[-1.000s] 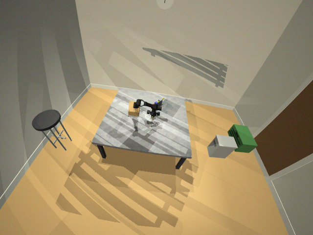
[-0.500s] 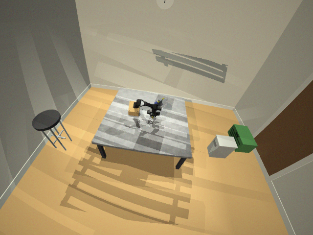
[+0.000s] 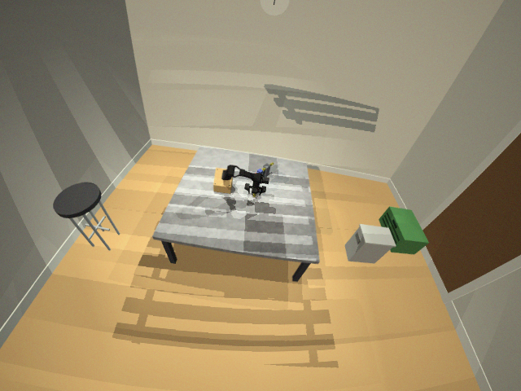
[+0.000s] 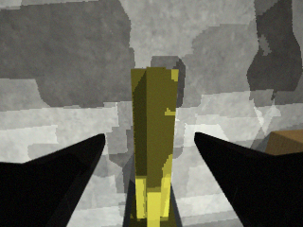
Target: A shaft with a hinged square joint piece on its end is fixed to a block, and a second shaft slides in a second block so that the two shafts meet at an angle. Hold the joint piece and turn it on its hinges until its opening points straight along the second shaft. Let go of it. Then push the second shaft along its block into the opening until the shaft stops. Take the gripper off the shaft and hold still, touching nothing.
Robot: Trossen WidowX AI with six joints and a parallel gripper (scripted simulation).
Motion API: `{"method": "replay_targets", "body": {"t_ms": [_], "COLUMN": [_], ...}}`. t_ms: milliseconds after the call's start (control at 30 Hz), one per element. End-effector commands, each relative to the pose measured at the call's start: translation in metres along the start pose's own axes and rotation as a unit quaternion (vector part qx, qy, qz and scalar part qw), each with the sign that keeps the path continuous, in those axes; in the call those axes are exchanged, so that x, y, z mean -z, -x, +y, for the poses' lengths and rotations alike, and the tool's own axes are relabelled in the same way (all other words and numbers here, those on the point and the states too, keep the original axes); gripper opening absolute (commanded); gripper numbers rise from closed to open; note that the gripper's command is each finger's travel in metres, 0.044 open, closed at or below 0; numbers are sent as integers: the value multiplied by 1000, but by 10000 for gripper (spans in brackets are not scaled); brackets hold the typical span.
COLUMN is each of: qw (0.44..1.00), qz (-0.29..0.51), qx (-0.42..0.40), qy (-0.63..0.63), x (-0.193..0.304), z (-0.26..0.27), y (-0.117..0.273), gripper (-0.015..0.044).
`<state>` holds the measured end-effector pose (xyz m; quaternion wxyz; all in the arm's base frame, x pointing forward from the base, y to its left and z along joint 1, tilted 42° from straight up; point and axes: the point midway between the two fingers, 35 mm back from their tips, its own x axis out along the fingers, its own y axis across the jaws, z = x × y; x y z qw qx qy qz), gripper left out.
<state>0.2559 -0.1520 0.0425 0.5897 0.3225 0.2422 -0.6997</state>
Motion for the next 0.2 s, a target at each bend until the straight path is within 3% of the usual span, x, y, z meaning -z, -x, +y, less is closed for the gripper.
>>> {"method": "replay_targets", "body": {"t_ms": [0,167], "qw": [1000,1000], "qz": [0,2], "qx": [-1,-1], "qy": [0,2], "x": [0,0], "z": [0,0], "y": [2,30], "gripper": [440,440]}}
